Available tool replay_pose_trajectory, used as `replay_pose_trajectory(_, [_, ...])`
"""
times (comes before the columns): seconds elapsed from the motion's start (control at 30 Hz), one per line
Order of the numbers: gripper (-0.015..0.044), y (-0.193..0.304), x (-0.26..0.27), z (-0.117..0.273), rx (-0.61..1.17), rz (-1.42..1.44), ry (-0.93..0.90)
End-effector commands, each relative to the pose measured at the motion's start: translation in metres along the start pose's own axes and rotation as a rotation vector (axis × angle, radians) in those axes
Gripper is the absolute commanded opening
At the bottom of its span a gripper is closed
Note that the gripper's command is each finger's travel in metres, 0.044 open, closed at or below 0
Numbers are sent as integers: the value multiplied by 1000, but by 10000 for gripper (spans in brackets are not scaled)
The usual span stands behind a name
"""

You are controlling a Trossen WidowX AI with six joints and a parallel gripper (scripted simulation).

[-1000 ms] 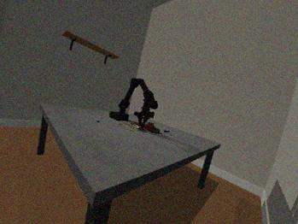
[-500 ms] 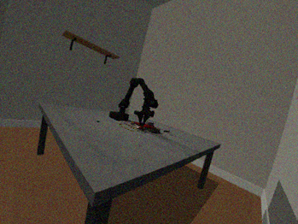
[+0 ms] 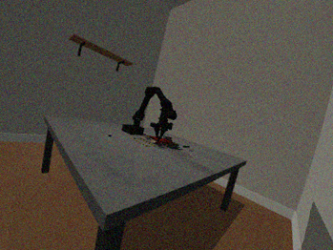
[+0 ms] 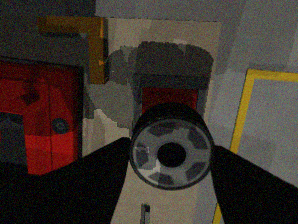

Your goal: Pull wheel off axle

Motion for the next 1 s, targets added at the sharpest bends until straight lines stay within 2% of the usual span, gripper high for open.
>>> replay_pose_trajectory(0.0, [0, 0, 0, 10, -11, 0, -2])
replay_pose_trajectory(0.97, [0, 1, 0, 23, -15, 1, -3])
Point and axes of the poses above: the point midway between the two fingers, 35 mm back from their tips, its own z axis back along the fingers, its own x axis across the jaws, y = z × x, the point moved 2 cm from there along z, back along the fingers, and after that the axes turned 6 degrees about -z, right-handed, at the moved point
